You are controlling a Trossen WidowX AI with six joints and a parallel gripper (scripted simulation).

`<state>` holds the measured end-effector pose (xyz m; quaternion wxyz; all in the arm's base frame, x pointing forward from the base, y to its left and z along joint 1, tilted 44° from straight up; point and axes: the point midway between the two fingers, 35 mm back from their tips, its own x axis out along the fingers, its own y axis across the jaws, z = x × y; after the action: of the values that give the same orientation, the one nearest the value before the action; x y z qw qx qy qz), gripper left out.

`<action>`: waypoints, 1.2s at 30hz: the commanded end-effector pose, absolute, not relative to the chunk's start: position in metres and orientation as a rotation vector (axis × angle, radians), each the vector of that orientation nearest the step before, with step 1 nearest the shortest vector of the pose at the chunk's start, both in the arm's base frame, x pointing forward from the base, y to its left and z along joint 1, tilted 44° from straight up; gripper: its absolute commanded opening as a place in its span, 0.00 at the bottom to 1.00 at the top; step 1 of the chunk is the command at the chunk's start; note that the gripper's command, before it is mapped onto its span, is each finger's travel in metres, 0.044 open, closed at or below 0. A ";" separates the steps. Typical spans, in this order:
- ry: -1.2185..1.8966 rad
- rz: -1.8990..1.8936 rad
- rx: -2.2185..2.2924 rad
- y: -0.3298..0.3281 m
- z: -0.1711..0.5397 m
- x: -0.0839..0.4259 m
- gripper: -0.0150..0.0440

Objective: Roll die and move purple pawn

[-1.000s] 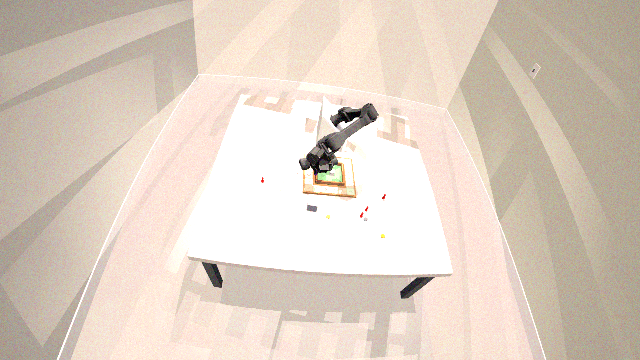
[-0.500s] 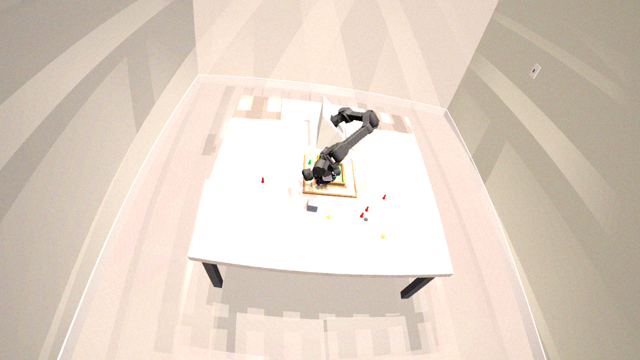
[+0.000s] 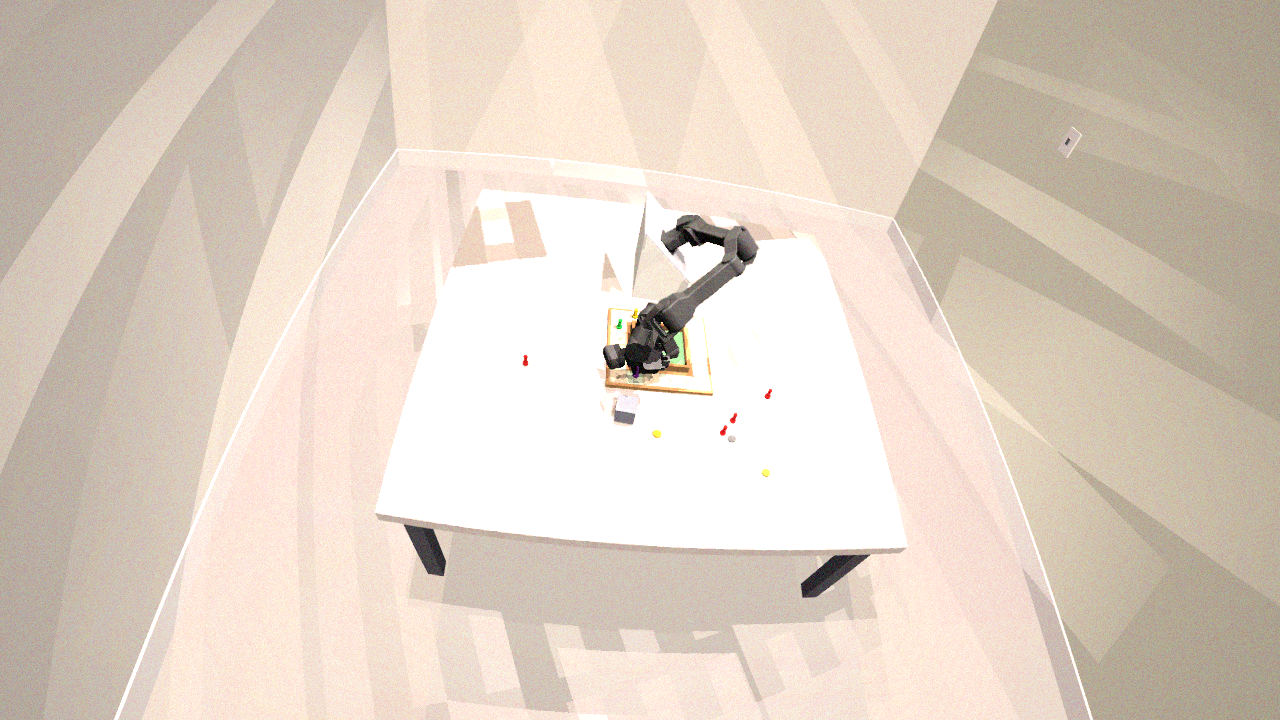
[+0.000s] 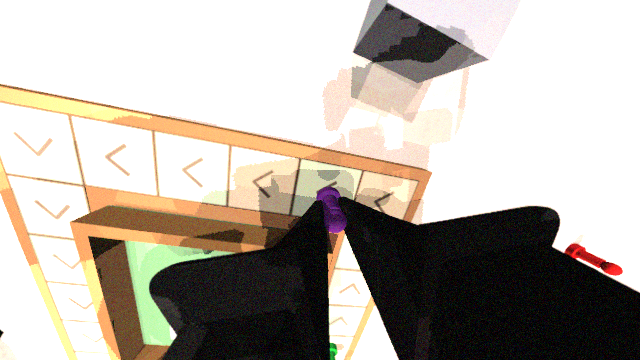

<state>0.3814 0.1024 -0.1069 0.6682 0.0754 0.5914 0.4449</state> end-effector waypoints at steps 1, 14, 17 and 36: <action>1.336 1.006 0.178 0.108 -0.113 0.380 0.25; 1.333 1.006 0.169 0.109 -0.112 0.380 0.61; 1.334 1.005 0.170 0.101 -0.105 0.382 0.74; 1.419 0.894 0.282 0.028 -0.021 0.305 1.00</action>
<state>0.3441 0.0441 -0.0436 0.6614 0.1060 0.6137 0.4180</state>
